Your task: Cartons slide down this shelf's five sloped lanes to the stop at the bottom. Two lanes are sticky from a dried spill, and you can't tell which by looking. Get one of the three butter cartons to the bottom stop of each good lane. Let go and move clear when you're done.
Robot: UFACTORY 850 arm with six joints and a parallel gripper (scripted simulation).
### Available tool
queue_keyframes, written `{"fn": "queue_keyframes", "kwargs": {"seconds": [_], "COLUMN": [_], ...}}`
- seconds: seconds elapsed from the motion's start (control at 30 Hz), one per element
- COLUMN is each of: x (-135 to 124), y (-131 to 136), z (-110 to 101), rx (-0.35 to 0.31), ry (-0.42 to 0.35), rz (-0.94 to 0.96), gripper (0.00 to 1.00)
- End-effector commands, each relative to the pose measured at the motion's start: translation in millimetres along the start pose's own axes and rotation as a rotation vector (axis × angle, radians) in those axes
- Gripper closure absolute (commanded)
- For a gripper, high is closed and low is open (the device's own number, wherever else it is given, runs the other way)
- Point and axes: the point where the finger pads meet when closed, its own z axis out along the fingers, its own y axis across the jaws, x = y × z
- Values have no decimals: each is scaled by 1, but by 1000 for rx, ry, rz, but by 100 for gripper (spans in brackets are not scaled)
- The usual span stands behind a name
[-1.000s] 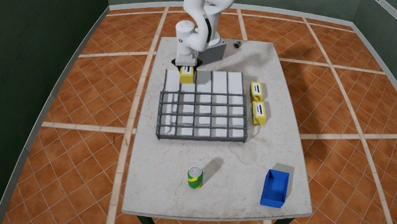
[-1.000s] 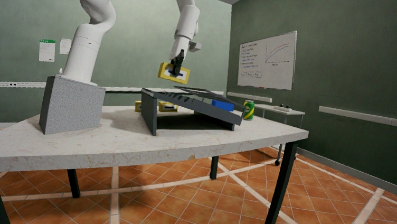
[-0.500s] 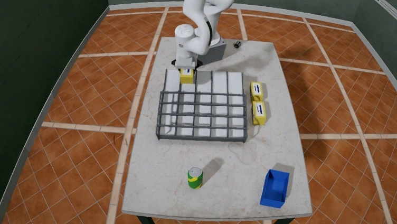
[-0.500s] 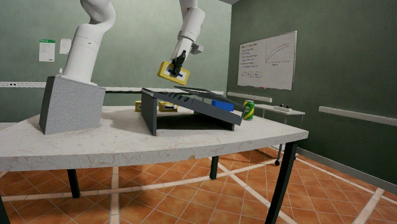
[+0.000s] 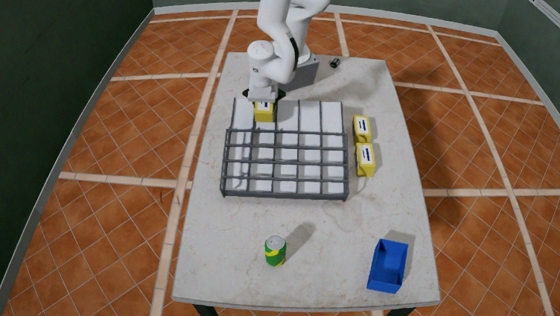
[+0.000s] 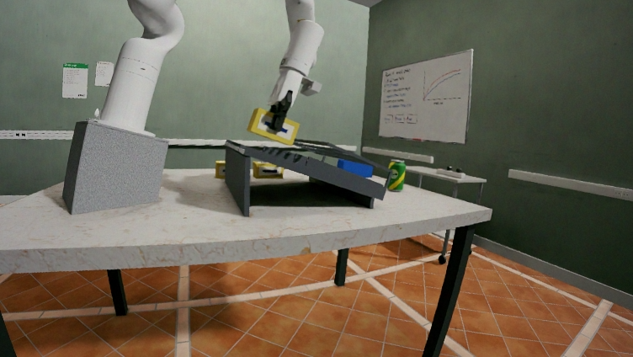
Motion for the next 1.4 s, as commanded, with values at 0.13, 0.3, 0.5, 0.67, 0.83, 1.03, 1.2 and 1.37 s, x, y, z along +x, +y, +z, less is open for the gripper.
{"fn": "queue_keyframes", "kwargs": {"seconds": [0.13,0.3,0.5,0.67,0.83,1.03,1.2,1.37], "x": [0,0,0,0,1,1,1,1], "y": [0,0,0,0,1,1,1,1], "z": [20,20,20,20,20,20,20,22], "rx": [0,0,0,0,-1,-1,-1,-1], "ry": [0,0,0,0,0,0,0,0], "rz": [-1,-1,-1,-1,-1,-1,-1,-1], "gripper": [100,100,100,100,100,100,100,100]}}
